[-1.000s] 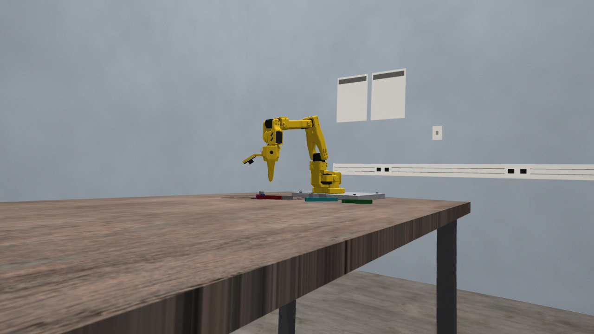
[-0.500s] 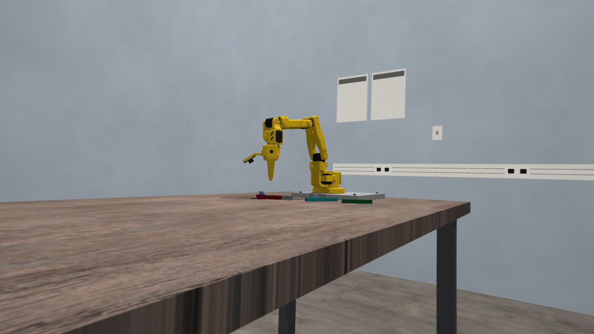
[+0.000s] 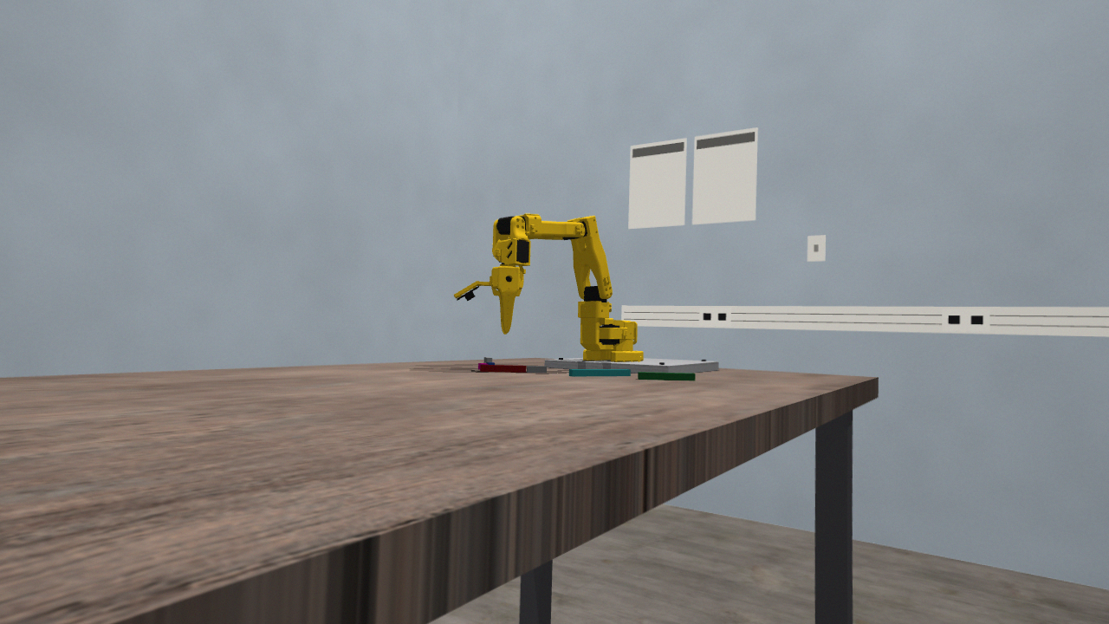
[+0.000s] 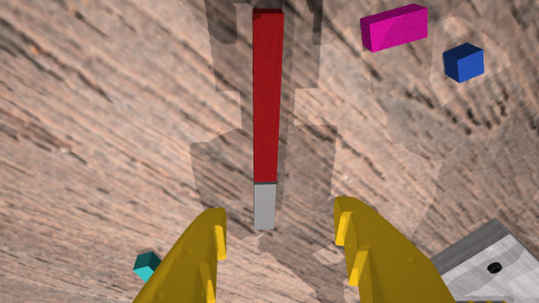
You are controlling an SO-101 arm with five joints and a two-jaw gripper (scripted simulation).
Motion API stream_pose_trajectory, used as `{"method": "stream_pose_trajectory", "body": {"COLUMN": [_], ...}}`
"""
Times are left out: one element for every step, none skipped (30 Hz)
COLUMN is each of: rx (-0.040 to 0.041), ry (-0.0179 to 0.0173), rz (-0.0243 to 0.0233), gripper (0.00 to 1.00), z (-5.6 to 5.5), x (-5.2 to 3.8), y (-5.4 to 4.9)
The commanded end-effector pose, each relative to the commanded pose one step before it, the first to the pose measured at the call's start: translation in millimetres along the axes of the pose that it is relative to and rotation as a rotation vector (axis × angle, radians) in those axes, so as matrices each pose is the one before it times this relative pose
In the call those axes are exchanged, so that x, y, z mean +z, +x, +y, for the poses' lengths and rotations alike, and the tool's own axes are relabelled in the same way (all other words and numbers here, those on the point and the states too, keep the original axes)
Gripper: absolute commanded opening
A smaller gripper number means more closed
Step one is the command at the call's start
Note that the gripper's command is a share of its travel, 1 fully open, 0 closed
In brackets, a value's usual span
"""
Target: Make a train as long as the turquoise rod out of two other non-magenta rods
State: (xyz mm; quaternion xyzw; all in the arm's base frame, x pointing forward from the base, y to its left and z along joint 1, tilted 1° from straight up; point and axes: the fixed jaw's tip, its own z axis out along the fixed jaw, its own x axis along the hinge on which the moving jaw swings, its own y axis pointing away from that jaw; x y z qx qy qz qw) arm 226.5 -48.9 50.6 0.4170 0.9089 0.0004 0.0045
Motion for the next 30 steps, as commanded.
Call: {"method": "stream_pose_trajectory", "body": {"rx": [-0.0869,-0.0366,-0.04156,-0.04592,-0.04285,0.0,0.0,-0.05199,-0.05402,-0.03226,-0.02964,-0.03527,-0.03713,-0.03715,-0.03727,-0.0374,-0.03753,-0.03766,-0.03778,-0.03644,-0.03109,-0.0255,0.0,0.0,-0.01988,-0.01446,-0.0095,-0.00529,-0.00213,-0.00036], "ry": [-0.01928,-0.00728,-0.00798,-0.00846,-0.00755,0.0,0.0,-0.00872,-0.00853,-0.00483,-0.00427,-0.00486,-0.00485,-0.00459,-0.00433,-0.00406,-0.00379,-0.00352,-0.00323,-0.00283,-0.00219,-0.00165,0.0,0.0,-0.00119,-0.00081,-0.00051,-0.00027,-0.00011,-0.00002], "rz": [-0.02603,-0.01132,-0.01304,-0.01463,-0.01385,0.0,0.0,-0.01707,-0.01802,-0.0109,-0.0101,-0.01213,-0.01289,-0.01301,-0.01317,-0.01333,-0.01348,-0.01364,-0.01378,-0.01338,-0.01149,-0.00946,0.0,0.0,-0.0074,-0.0054,-0.00356,-0.00198,-0.0008,-0.00013], "gripper": [0.17,0.17,0.17,0.17,0.17,0.17,0.17,0.17,0.17,0.17,0.17,0.17,0.17,0.17,0.17,0.17,0.17,0.17,0.17,0.17,0.17,0.17,0.17,0.17,0.17,0.17,0.17,0.17,0.17,0.17], "z": [0.48,0.08,0.1,0.14,0.19,0.0,0.0,0.28,0.39,0.33,0.34,0.45,0.53,0.6,0.67,0.74,0.81,0.89,0.97,1.01,0.93,0.81,0.0,0.0,0.66,0.5,0.33,0.19,0.08,0.01], "x": [-13.751,-5.103,-5.595,-5.934,-5.303,0.0,0.0,-6.116,-5.986,-3.407,-3.012,-3.43,-3.433,-3.251,-3.076,-2.9,-2.721,-2.54,-2.356,-2.091,-1.646,-1.255,0.0,0.0,-0.92,-0.638,-0.405,-0.22,-0.088,-0.015], "y": [9.17,3.41,3.96,4.47,4.24,0.0,0.0,5.25,5.54,3.33,3.08,3.69,3.9,3.92,3.94,3.95,3.96,3.95,3.94,3.77,3.19,2.59,0.0,0.0,2.0,1.44,0.94,0.52,0.21,0.04]}}
